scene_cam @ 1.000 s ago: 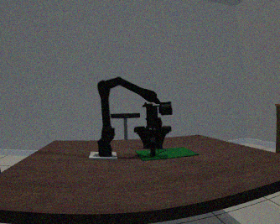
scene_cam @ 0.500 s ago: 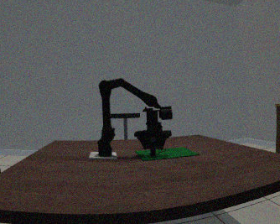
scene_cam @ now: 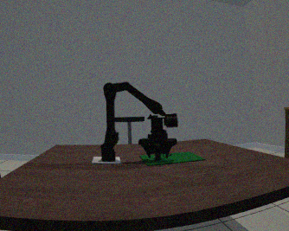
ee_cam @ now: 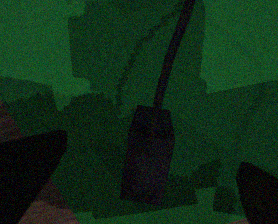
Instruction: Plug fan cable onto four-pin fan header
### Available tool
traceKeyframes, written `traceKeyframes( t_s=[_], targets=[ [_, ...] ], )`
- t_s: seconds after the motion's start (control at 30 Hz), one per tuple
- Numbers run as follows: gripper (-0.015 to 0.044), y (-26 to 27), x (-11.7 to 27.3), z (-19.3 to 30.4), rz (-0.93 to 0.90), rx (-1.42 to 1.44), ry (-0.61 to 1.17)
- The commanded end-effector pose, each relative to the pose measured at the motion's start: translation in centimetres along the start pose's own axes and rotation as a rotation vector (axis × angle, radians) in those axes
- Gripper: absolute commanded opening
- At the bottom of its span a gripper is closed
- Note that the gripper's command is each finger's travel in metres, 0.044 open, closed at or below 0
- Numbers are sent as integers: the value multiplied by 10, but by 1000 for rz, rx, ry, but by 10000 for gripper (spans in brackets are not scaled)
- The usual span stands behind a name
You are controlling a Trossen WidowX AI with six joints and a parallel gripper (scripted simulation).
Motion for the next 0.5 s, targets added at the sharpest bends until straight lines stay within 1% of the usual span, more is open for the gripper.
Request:
traceKeyframes(
  t_s=[0.0, 0.1, 0.47],
  targets=[
    [440, 2, -4, 1, -10, 5, 7],
    [440, 2, -4, 1, -10, 5, 7],
    [151, 0, -1, 0, -3, 0, 1]
  ],
)
Point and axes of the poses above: the point midway between the two fingers, 35 mm back from their tips, its own x axis back along the fingers, its own y axis across the jaws, z = x × y, the point moved 6 cm from there along x, back along the fingers, and after that the axes turned 3 degrees about x, right-handed, at the moved point
